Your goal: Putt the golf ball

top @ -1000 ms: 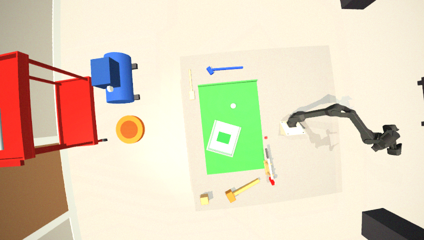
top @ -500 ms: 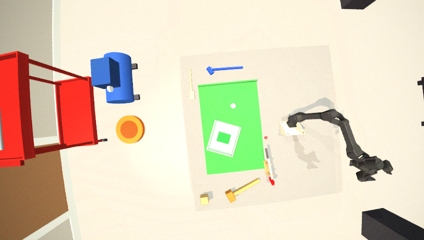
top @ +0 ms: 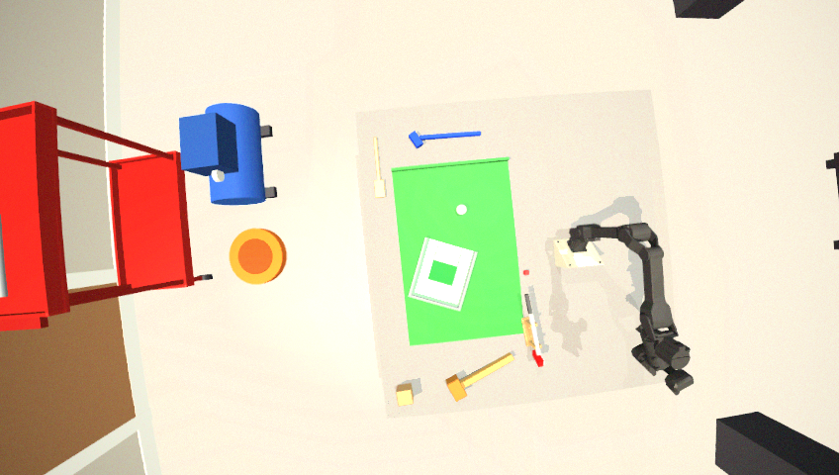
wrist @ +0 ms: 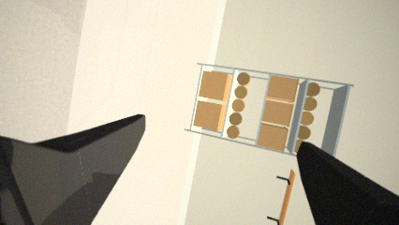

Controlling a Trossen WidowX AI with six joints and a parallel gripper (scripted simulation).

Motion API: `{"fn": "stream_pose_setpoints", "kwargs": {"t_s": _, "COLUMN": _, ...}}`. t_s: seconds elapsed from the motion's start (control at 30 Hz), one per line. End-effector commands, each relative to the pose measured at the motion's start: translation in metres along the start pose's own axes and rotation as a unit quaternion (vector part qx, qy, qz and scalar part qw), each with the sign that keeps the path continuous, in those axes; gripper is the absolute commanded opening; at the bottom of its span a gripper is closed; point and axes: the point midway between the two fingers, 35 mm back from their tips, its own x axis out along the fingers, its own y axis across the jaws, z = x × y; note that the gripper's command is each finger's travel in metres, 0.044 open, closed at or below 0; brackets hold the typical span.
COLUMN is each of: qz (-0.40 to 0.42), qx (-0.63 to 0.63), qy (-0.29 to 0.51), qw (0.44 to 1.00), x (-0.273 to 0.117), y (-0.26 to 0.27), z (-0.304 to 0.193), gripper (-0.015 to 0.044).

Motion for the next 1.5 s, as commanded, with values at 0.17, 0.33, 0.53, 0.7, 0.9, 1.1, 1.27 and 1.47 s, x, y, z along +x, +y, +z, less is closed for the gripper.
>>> {"fn": "stream_pose_setpoints", "kwargs": {"t_s": 0.17, "qz": 0.095, "qx": 0.249, "qy": 0.152, "qw": 0.952, "x": -0.045, "y": 0.078, "z": -0.119, "gripper": 0.044}}
{"fn": "stream_pose_setpoints", "kwargs": {"t_s": 0.33, "qz": 0.146, "qx": 0.384, "qy": 0.24, "qw": 0.88, "x": -0.085, "y": 0.136, "z": -0.172, "gripper": 0.044}}
{"fn": "stream_pose_setpoints", "kwargs": {"t_s": 0.53, "qz": 0.202, "qx": 0.521, "qy": 0.337, "qw": 0.758, "x": -0.143, "y": 0.21, "z": -0.211, "gripper": 0.044}}
{"fn": "stream_pose_setpoints", "kwargs": {"t_s": 0.7, "qz": 0.247, "qx": 0.606, "qy": 0.408, "qw": 0.637, "x": -0.199, "y": 0.271, "z": -0.22, "gripper": 0.044}}
{"fn": "stream_pose_setpoints", "kwargs": {"t_s": 0.9, "qz": 0.276, "qx": 0.647, "qy": 0.449, "qw": 0.551, "x": -0.237, "y": 0.309, "z": -0.215, "gripper": 0.044}}
{"fn": "stream_pose_setpoints", "kwargs": {"t_s": 1.1, "qz": 0.275, "qx": 0.647, "qy": 0.449, "qw": 0.551, "x": -0.237, "y": 0.316, "z": -0.221, "gripper": 0.044}}
{"fn": "stream_pose_setpoints", "kwargs": {"t_s": 1.27, "qz": 0.275, "qx": 0.647, "qy": 0.45, "qw": 0.551, "x": -0.234, "y": 0.332, "z": -0.222, "gripper": 0.044}}
{"fn": "stream_pose_setpoints", "kwargs": {"t_s": 1.47, "qz": 0.275, "qx": 0.647, "qy": 0.45, "qw": 0.55, "x": -0.232, "y": 0.343, "z": -0.223, "gripper": 0.044}}
